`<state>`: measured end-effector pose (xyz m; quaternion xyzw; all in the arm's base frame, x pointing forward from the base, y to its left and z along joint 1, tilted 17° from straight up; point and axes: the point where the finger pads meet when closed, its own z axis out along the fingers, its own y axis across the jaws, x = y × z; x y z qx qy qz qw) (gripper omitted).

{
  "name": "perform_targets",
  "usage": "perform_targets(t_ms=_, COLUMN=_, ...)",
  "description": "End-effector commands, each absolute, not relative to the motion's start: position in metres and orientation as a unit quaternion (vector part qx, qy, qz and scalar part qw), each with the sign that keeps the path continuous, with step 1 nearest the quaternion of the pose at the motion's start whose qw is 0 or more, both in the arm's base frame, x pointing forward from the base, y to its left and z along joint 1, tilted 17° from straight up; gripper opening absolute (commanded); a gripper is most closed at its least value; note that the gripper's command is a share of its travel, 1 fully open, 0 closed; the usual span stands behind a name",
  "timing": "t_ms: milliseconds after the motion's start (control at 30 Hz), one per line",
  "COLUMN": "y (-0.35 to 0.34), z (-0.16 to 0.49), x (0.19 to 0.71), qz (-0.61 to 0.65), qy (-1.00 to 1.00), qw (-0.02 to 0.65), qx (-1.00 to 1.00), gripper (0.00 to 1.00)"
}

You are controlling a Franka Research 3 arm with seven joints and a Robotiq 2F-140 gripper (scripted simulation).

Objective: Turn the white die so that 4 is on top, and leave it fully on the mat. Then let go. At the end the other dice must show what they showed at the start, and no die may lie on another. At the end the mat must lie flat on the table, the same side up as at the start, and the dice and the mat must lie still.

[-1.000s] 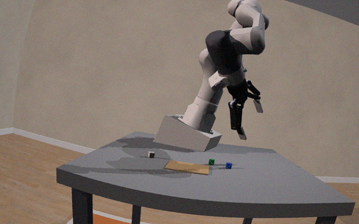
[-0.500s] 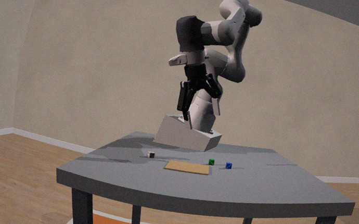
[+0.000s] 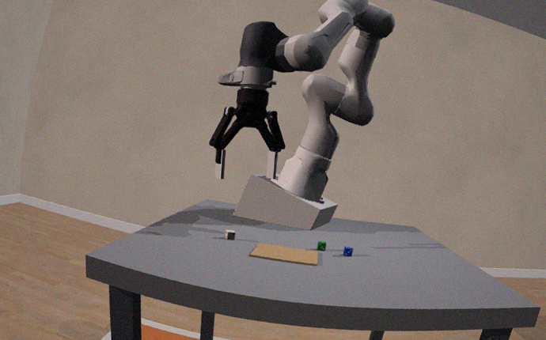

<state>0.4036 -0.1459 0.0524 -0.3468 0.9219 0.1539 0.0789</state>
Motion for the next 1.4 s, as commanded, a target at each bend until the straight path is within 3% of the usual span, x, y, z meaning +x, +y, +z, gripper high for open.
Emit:
perform_targets(t_ms=0, y=-0.172, z=0.048, x=0.412, qz=0.115, qy=0.915, qw=0.096, qx=-0.375, gripper=1.00)
perform_targets(t_ms=1067, y=-0.172, z=0.047, x=0.412, qz=0.115, qy=0.915, qw=0.096, qx=-0.375, gripper=1.00)
perform_targets(t_ms=1367, y=-0.159, z=0.003, x=0.416, qz=0.115, qy=0.915, qw=0.096, qx=-0.375, gripper=1.00)
